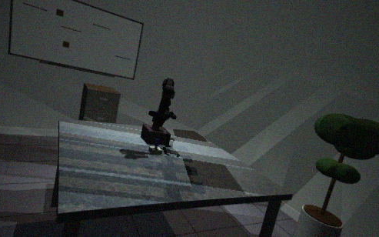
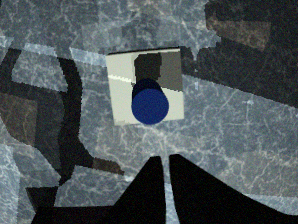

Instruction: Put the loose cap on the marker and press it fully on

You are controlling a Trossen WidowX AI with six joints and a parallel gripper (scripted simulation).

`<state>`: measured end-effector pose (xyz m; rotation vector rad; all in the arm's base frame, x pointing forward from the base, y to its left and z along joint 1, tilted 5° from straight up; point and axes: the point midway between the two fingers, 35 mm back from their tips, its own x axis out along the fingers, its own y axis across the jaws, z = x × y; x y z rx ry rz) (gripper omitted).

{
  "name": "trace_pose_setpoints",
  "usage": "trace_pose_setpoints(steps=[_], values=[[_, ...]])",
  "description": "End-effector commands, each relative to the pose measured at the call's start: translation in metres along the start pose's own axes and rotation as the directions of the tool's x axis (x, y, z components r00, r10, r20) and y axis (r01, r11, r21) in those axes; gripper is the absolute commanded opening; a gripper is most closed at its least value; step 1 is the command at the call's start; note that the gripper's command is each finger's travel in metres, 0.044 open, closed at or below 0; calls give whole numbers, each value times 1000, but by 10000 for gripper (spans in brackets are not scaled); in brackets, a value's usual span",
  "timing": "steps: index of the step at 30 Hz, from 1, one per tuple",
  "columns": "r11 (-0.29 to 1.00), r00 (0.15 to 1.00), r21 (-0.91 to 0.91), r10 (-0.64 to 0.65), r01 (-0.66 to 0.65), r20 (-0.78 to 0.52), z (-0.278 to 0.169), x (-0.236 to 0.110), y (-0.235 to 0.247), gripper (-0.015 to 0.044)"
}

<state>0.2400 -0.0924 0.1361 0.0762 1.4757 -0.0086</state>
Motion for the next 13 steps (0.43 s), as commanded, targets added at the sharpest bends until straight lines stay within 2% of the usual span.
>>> trace_pose_setpoints(steps=[1, 13], values=[[1000, 1000, -3, 4, -4, -7, -2, -2, 1, 79], [1000, 1000, -3, 4, -4, -7, -2, -2, 1, 394]])
